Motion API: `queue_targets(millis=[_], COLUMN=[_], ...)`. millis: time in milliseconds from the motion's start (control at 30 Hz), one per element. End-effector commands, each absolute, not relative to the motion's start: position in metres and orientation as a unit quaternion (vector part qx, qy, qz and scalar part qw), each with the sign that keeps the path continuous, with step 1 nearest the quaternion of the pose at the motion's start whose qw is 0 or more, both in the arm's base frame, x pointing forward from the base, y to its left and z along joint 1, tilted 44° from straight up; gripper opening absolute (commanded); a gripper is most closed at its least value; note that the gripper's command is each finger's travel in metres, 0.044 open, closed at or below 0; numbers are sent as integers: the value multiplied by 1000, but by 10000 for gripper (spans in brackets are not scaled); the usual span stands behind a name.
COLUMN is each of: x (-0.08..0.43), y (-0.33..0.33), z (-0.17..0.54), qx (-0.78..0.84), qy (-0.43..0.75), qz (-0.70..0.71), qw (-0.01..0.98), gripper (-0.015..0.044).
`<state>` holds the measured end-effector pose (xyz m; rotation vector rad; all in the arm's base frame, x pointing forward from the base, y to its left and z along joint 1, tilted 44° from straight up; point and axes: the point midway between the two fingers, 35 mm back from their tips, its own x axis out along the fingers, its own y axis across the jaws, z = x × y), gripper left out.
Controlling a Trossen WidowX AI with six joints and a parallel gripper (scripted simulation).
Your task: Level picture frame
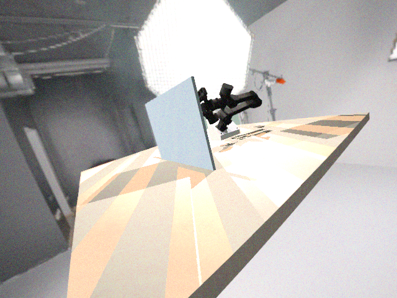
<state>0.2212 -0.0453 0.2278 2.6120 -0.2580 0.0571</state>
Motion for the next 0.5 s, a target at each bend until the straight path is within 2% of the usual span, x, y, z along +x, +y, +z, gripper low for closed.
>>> queue_targets(millis=[0, 267, 467], x=[221, 223, 246], y=[-46, -46, -51], z=[226, 227, 235], qx=[961, 961, 961], qy=[-97, -97, -97], qz=[19, 20, 20], qw=[257, 257, 257], gripper=[260, 260, 260])
